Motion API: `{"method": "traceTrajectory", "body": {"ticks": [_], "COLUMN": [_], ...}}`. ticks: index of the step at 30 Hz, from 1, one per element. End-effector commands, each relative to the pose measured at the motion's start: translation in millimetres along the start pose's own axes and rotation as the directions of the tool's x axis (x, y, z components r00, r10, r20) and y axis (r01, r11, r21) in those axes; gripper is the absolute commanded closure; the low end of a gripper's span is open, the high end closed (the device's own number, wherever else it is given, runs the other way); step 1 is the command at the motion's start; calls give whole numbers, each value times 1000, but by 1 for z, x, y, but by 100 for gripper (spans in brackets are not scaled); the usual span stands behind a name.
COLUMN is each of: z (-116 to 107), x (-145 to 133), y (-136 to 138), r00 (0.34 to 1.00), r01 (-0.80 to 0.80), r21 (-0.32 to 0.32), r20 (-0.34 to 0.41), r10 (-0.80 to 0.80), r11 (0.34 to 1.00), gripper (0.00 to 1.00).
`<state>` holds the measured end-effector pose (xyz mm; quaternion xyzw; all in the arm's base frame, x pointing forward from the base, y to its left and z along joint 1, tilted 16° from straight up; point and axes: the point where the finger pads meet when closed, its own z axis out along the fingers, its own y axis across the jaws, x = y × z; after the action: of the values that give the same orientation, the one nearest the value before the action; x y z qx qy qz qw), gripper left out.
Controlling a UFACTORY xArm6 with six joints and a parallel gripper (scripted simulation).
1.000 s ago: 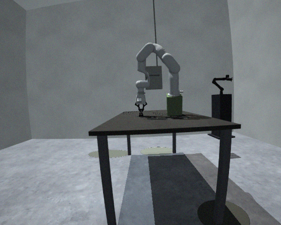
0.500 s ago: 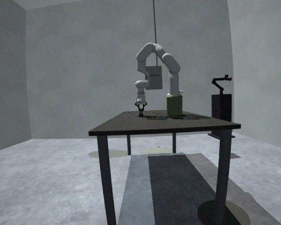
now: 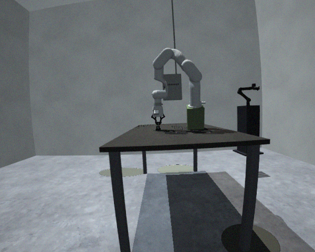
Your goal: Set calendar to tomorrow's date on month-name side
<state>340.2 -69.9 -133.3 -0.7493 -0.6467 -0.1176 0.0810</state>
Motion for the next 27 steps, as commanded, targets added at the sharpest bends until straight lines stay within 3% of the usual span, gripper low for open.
{"method": "traceTrajectory", "body": {"ticks": [1,27], "z": [-1,-1], "x": [0,0], "y": [1,4], "r00": [1000,1000], "r01": [0,0], "r21": [-3,-3], "r20": [1,1], "r10": [0,0], "r11": [1000,1000], "gripper": [71,71]}}
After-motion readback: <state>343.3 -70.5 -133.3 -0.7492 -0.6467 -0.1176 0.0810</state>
